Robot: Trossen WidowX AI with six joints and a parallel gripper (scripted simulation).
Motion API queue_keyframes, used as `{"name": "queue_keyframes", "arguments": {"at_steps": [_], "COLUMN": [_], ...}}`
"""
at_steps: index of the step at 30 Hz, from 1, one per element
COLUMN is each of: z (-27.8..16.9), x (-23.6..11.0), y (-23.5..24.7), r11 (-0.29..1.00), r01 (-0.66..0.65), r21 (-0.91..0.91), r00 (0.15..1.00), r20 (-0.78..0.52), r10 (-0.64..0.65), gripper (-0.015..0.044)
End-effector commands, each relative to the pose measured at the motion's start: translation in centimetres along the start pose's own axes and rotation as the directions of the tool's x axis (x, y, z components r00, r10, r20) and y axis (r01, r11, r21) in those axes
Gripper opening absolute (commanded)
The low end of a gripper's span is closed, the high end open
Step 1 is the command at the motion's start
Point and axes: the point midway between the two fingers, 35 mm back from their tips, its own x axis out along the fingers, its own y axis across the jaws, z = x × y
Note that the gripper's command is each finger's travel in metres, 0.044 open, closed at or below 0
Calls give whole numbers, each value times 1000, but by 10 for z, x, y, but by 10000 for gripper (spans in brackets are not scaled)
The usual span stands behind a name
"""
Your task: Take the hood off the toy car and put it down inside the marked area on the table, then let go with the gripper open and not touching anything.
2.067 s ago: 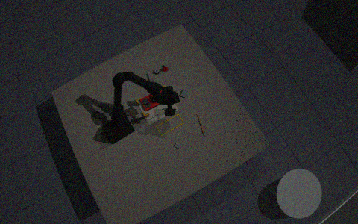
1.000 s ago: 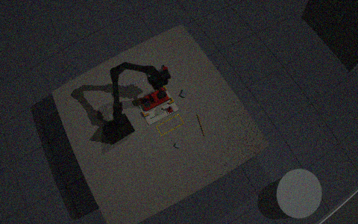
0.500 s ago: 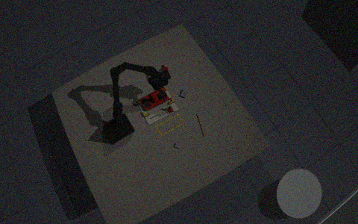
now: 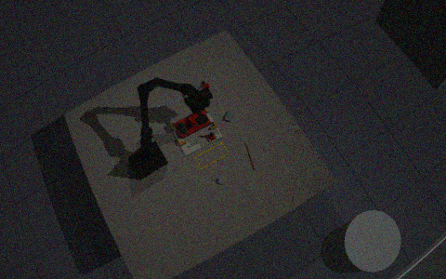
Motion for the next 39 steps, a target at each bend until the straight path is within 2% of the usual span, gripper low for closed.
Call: {"name": "queue_keyframes", "arguments": {"at_steps": [1, 39], "z": [0, -1], "x": [3, 29], "y": [-1, 1], "r11": [1000, 1000], "r01": [3, 1], "r21": [4, 4], "r00": [1000, 1000], "r20": [0, 0], "r10": [-3, -1], "gripper": [440, 440]}}
